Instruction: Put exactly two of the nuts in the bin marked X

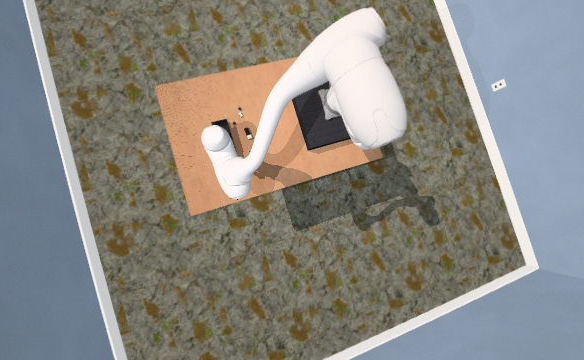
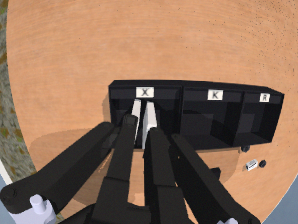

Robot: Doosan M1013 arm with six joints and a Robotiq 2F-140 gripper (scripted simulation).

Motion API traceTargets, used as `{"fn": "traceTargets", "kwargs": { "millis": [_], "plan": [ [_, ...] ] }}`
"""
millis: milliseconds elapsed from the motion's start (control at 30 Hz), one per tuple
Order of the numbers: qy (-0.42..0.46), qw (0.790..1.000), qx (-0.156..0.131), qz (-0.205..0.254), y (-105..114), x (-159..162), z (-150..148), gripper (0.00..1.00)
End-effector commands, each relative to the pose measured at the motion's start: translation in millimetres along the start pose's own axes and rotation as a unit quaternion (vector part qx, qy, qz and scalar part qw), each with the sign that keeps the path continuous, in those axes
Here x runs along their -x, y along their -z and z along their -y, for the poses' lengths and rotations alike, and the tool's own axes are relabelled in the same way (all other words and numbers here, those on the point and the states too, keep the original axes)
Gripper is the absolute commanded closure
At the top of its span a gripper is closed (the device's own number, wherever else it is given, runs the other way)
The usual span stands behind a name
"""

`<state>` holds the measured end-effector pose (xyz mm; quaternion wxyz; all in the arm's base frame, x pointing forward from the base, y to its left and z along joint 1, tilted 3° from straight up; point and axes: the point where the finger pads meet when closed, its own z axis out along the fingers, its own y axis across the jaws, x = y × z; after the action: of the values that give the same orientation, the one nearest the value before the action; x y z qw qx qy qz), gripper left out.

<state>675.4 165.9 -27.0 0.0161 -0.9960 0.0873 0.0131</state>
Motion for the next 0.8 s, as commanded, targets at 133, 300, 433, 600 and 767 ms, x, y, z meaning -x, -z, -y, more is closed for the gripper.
{"fn": "traceTargets", "kwargs": {
  "millis": [133,300,433,600,767],
  "plan": [
    [0.0,1.0,0.0,0.004,-4.5,5.4,1.1,0.95],
    [0.0,1.0,0.0,0.004,-4.5,5.4,1.1,0.95],
    [0.0,1.0,0.0,0.004,-4.5,5.4,1.1,0.95],
    [0.0,1.0,0.0,0.004,-4.5,5.4,1.1,0.95],
    [0.0,1.0,0.0,0.004,-1.8,5.4,1.1,0.95]
  ]
}}
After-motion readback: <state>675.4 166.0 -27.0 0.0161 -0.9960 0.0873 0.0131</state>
